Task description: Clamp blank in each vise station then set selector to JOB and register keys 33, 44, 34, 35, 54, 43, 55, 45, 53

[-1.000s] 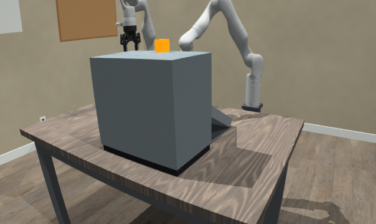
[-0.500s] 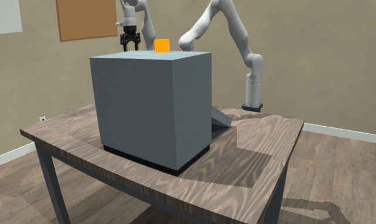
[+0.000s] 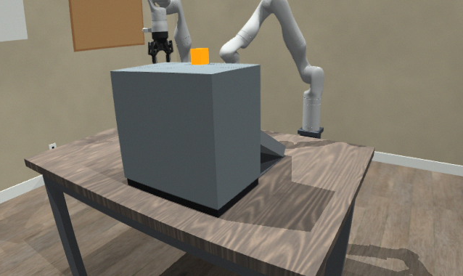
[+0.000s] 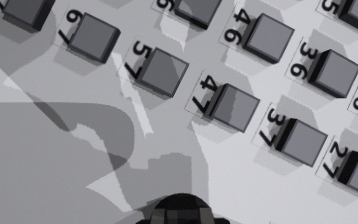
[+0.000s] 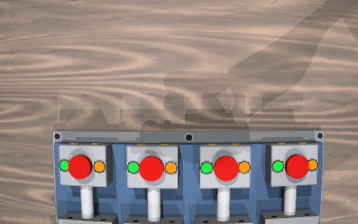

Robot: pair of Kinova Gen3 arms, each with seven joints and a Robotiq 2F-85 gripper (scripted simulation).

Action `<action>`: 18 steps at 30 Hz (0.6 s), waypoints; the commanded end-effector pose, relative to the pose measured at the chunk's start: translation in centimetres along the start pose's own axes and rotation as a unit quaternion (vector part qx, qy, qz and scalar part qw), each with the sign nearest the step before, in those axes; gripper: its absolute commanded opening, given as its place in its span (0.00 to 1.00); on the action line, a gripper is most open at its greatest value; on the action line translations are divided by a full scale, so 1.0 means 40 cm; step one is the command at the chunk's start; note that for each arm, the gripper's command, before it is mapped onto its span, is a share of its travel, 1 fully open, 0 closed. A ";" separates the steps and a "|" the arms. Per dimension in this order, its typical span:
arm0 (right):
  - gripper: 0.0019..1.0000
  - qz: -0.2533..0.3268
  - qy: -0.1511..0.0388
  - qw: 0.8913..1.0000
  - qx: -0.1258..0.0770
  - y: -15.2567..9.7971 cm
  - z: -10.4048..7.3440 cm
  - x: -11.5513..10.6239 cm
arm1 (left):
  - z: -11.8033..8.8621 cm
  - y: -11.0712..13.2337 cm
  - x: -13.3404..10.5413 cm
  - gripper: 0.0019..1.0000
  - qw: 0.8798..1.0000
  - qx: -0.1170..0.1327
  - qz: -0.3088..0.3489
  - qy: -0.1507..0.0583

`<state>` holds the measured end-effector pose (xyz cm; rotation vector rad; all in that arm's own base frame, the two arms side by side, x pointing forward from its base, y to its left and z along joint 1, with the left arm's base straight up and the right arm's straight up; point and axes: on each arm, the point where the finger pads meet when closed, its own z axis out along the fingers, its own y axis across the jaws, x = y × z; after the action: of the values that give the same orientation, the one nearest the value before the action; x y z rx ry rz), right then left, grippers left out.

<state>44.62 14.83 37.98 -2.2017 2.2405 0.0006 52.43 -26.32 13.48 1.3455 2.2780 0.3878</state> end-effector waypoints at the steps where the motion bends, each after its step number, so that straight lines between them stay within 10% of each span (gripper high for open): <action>1: 1.00 0.000 0.000 1.000 0.001 0.000 -0.002 0.000 | -0.001 0.002 -0.002 0.10 0.997 0.008 0.075 0.003; 18: 1.00 0.000 0.000 1.000 0.001 0.000 -0.002 0.000 | -0.001 0.002 -0.002 0.10 0.973 0.008 0.229 0.002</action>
<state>44.62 14.83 37.98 -2.2017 2.2405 0.0006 52.44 -26.31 13.49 1.8130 2.0011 0.5091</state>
